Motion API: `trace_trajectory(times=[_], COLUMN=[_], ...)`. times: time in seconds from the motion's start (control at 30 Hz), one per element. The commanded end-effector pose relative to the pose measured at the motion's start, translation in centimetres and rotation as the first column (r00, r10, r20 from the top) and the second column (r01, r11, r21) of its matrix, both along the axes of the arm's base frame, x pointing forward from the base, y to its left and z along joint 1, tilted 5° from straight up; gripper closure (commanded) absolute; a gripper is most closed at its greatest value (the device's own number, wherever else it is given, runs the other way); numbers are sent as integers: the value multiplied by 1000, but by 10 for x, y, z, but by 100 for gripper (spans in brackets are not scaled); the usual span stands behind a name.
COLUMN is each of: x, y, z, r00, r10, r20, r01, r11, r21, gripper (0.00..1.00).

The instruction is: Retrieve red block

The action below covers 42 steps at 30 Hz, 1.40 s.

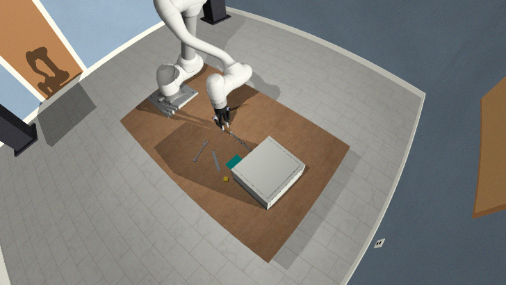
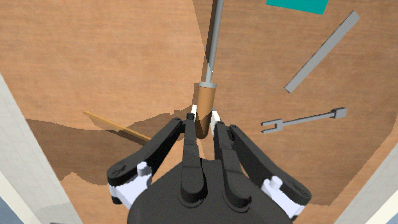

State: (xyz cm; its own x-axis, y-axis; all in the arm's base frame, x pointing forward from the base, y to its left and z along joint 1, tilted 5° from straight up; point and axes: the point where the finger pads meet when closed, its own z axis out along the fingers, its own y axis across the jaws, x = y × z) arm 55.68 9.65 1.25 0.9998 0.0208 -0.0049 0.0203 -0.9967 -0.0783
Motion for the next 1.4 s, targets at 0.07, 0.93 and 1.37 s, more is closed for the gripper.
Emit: trace_trajectory(times=[0.07, 0.93, 1.37], x=[0, 1, 7], y=[0, 0, 0], z=[0, 0, 0], r00=[1000, 1000, 1000], r10=[0, 0, 0], r20=[0, 0, 0], r01=[0, 0, 0], r11=[1000, 1000, 1000], r21=[0, 0, 0], gripper=[100, 100, 100])
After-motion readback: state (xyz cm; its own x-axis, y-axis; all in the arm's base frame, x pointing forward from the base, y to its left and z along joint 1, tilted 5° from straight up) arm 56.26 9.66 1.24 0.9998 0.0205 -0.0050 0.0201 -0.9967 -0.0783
